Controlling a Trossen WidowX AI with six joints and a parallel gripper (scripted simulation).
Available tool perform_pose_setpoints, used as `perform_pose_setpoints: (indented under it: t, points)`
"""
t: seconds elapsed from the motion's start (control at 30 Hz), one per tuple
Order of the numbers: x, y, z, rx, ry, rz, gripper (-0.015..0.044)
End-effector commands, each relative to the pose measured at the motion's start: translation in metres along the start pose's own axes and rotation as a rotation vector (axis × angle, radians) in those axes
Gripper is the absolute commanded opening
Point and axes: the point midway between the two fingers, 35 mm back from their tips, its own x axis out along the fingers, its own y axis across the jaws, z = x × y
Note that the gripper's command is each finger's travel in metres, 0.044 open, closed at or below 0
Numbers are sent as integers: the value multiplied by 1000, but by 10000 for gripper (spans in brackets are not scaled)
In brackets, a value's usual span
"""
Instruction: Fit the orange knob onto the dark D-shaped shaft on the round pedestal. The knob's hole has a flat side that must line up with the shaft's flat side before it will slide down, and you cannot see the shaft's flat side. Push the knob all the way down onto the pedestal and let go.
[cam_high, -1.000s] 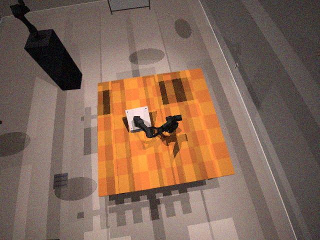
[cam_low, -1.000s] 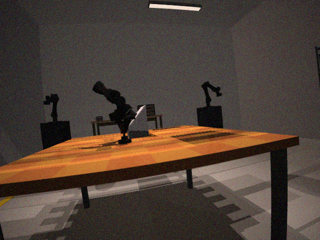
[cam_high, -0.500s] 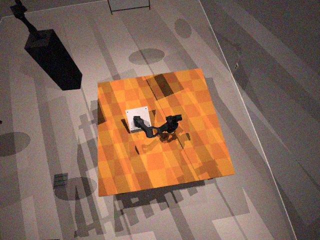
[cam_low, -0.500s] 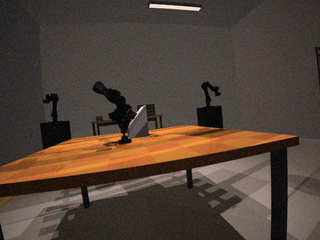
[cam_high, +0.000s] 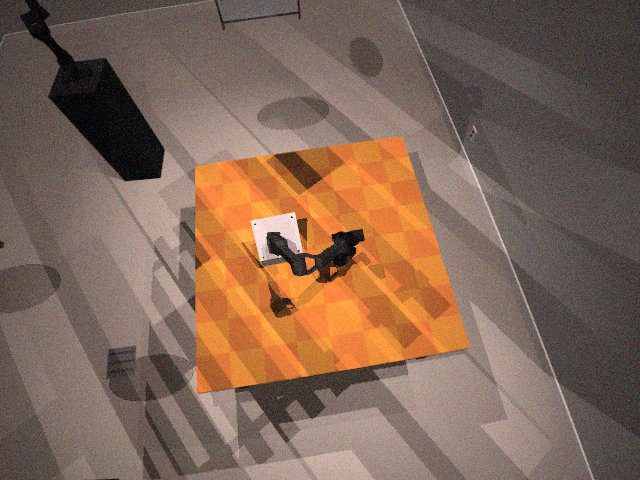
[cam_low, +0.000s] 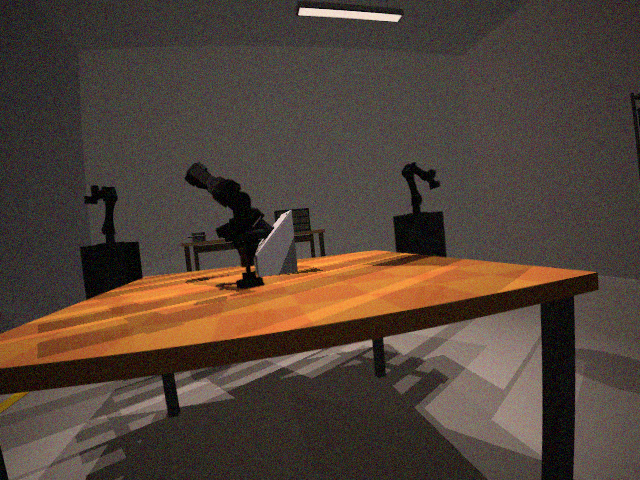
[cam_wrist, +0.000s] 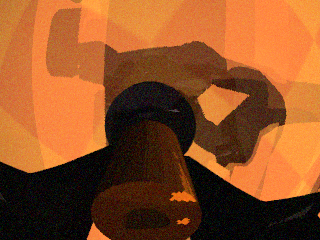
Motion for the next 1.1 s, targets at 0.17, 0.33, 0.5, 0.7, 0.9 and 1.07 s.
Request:
perform_pose_setpoints:
  t: [0.17, 0.33, 0.5, 0.7, 0.9, 1.07]
  points:
    - [2, 0, -2, 8, -2, 0, 0]
    - [2, 0, -1, 8, -2, 0, 0]
    - [3, 0, -1, 8, -2, 0, 0]
    - [-1, 0, -1, 8, -2, 1, 0]
    - [-2, 0, 0, 94, -2, 1, 0]
    - [-1, -1, 1, 217, -2, 1, 0]
